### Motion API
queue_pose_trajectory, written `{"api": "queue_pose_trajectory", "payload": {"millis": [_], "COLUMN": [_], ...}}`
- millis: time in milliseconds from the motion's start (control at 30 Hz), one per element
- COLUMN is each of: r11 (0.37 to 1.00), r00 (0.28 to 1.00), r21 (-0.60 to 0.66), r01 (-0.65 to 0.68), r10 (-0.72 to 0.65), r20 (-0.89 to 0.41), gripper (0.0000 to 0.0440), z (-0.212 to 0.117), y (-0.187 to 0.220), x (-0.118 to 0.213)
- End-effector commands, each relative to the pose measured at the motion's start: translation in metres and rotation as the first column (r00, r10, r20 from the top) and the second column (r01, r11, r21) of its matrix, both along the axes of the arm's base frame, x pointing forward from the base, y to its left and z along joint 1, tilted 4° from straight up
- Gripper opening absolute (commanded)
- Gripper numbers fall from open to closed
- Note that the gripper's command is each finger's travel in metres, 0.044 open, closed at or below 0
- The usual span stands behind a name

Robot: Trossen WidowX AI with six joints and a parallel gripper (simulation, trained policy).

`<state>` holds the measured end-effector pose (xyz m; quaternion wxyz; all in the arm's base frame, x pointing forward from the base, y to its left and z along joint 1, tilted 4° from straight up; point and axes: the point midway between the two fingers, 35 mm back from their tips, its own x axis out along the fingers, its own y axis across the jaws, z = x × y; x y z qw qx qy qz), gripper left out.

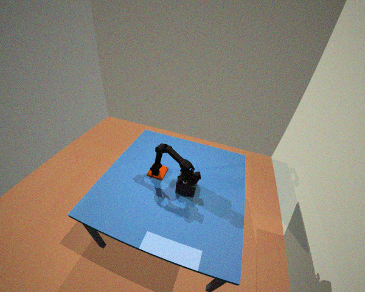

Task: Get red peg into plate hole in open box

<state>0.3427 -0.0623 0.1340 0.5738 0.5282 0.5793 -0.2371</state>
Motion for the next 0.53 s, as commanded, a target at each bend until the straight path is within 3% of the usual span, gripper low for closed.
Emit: {"api": "queue_pose_trajectory", "payload": {"millis": [0,500], "r11": [0.999,0.99], "r00": [1.0,0.992], "r21": [0.049,0.122], "r01": [-0.023,-0.067], "r10": [0.023,0.053], "r20": [0.002,0.112], "gripper": [0.0155,0.0151], "z": [-0.006,0.015], "y": [0.003,0.0], "x": [0.008,0.026]}}
